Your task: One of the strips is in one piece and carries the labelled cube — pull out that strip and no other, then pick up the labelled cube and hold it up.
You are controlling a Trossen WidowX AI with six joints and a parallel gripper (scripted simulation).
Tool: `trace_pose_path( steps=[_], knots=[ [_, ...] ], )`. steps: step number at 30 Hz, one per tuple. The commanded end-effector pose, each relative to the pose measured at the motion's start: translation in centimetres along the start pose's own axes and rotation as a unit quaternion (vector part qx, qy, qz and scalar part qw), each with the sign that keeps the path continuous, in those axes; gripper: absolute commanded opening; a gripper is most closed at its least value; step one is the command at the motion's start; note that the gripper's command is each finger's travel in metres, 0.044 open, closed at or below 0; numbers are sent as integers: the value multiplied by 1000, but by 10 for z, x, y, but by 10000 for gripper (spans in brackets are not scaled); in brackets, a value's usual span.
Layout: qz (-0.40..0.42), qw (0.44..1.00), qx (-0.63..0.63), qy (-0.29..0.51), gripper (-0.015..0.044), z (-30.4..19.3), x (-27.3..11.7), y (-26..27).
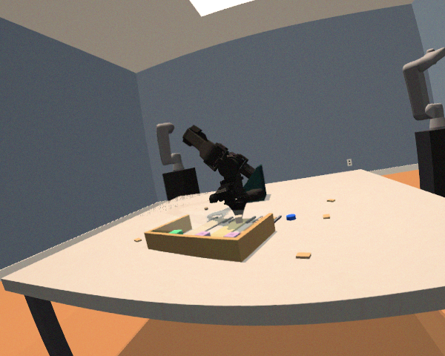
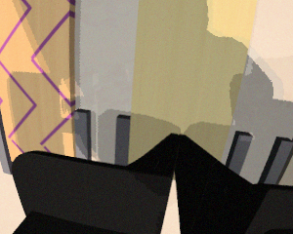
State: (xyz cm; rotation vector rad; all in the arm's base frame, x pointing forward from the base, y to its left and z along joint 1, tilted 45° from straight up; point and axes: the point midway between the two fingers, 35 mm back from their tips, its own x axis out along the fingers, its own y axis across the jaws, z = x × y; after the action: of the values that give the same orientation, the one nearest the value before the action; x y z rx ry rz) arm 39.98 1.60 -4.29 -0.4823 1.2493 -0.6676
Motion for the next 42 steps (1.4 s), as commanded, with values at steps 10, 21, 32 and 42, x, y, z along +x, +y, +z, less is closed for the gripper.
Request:
trace_pose_path(
  steps=[10,21,32,42],
  knots=[
    [-1,1000,-3,10,0,-26,4,0],
    [-1,1000,-3,11,0,-43,4,0],
    [-1,1000,-4,11,0,-60,4,0],
    [-1,1000,-4,11,0,-75,4,1]
  ],
)
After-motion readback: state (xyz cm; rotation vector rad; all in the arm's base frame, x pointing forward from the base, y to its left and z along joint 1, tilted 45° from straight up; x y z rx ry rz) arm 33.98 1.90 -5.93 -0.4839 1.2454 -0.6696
